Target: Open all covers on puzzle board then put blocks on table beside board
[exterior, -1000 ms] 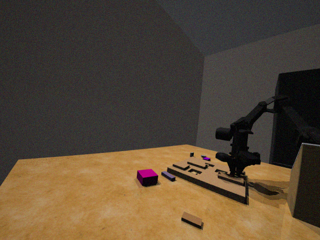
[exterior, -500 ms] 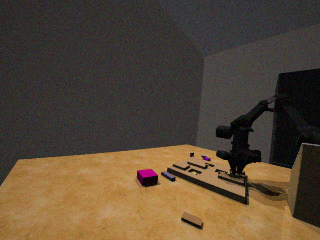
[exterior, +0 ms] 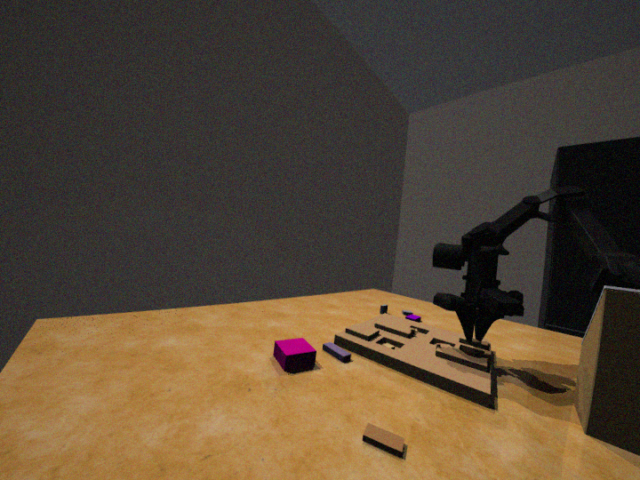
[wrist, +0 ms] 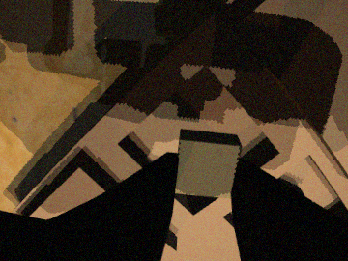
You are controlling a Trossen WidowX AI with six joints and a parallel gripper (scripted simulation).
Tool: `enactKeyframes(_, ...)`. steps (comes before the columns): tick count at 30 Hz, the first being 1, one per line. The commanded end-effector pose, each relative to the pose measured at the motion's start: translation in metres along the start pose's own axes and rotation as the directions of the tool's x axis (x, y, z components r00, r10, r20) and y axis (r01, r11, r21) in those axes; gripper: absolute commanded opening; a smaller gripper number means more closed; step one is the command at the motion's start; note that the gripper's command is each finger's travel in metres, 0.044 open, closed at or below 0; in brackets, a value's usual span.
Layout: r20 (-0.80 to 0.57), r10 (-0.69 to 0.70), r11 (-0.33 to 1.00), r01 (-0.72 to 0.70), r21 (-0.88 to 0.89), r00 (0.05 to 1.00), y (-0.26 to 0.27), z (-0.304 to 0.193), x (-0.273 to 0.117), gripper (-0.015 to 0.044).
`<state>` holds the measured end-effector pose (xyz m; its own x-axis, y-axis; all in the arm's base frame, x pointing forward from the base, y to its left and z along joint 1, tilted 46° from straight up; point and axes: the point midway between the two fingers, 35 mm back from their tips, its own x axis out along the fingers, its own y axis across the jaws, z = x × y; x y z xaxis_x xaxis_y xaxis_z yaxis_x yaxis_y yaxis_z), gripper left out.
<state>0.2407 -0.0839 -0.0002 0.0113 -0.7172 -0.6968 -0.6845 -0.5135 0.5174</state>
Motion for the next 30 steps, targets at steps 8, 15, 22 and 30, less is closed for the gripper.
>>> enactKeyframes(8, -0.002, -0.005, 1.0, 0.005, 0.008, 1.0, -0.001, -0.001, -0.015, 0.008)
enactKeyframes(15, -0.001, -0.006, 0.871, 0.006, 0.492, 1.0, -0.001, -0.002, -0.023, 0.008)
enactKeyframes(22, 0.0, -0.007, 0.398, 0.003, 0.917, 1.0, -0.002, -0.002, -0.033, 0.008)
enactKeyframes(30, 0.0, -0.008, -0.325, -0.003, 0.946, 1.0, -0.002, -0.002, -0.045, 0.008)
